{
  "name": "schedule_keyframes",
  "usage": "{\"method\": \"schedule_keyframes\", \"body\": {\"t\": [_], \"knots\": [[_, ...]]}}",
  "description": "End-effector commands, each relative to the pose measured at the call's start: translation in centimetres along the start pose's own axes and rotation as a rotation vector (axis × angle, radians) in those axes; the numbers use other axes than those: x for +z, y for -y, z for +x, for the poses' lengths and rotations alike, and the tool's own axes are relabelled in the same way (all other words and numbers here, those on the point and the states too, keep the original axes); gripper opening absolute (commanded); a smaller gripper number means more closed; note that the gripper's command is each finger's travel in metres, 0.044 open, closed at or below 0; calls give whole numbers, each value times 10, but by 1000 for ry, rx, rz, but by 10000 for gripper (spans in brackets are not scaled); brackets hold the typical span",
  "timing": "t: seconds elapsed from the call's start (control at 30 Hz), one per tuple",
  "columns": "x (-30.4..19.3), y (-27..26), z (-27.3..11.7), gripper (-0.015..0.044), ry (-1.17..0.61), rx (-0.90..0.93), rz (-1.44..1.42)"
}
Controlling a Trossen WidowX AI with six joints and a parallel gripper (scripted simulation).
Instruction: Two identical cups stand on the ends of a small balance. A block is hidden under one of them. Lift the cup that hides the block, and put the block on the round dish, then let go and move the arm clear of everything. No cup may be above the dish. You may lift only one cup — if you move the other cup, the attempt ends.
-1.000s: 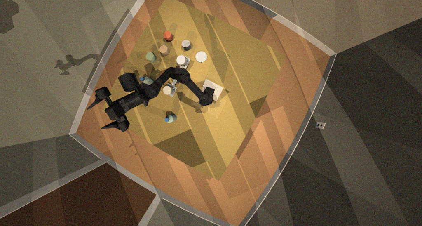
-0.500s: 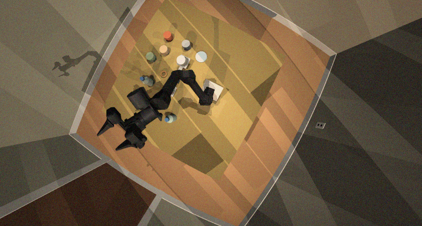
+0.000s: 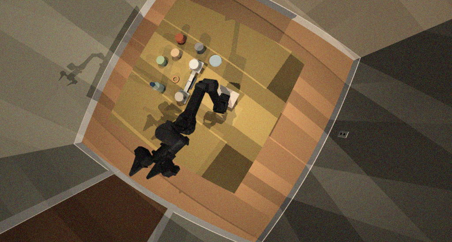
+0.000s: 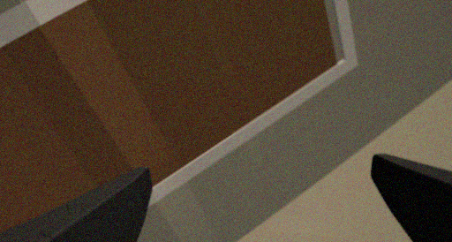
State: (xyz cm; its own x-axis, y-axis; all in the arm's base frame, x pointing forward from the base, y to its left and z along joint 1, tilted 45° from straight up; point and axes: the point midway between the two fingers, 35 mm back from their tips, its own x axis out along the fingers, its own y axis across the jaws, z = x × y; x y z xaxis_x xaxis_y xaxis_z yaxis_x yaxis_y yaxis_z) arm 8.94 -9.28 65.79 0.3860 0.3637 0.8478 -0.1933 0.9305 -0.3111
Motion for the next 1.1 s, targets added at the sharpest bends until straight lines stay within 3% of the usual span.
{"method": "schedule_keyframes", "body": {"t": [0.0, 0.57, 1.07], "knots": [[9, -23, 1, 440, 3, 43, -80], [20, -124, 8, 440, -20, 231, -401], [-26, -205, 12, 440, -141, 435, -602]]}}
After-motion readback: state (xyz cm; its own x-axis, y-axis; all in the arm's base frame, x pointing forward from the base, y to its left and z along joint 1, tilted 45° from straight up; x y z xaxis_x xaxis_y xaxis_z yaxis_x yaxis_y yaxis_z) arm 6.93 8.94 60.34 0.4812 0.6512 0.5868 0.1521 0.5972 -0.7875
